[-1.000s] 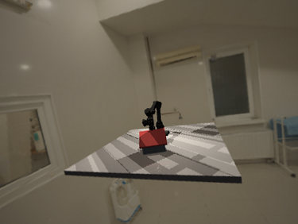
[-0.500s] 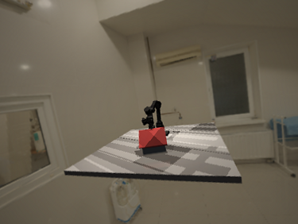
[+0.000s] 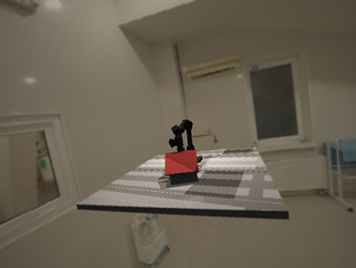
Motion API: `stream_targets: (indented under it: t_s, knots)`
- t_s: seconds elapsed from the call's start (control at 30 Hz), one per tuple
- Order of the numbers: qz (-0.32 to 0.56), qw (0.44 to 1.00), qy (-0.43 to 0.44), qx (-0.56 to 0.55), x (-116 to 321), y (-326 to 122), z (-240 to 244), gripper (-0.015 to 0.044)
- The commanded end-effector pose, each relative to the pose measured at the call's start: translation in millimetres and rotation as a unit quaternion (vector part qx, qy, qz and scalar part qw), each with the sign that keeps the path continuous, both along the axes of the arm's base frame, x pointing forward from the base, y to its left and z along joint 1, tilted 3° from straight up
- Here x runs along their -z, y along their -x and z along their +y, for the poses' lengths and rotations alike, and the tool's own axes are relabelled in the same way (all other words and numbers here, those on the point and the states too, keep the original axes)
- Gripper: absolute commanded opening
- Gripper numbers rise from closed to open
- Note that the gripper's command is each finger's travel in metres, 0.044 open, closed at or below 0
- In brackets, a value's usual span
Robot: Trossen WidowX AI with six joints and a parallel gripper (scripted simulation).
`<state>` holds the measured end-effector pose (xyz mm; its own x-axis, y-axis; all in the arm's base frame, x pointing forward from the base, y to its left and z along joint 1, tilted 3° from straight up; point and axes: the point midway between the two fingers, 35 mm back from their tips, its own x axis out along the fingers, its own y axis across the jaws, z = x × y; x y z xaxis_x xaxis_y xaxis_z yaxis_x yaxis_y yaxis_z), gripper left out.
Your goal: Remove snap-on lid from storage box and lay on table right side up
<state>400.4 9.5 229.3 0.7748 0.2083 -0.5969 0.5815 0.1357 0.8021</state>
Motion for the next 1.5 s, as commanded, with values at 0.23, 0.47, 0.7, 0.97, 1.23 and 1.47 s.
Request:
stream_targets:
  t_s: [0.23,0.47,0.7,0.97,1.23,1.47]
  knots:
    - [-0.008,1.0,0.0,0.001,-20.3,-0.7,-0.7,0.0]
    - [-0.008,1.0,0.0,0.001,-29.4,-0.1,-1.0,0.0]
    - [-0.008,1.0,0.0,0.001,-37.5,0.4,-1.2,0.0]
    - [-0.008,1.0,-0.001,0.001,-29.7,5.2,7.1,0.0]
    - [-0.008,1.0,-0.001,0.001,-29.5,11.2,21.8,0.0]
    - [-0.008,1.0,-0.002,0.001,-29.5,16.5,34.7,0.0]
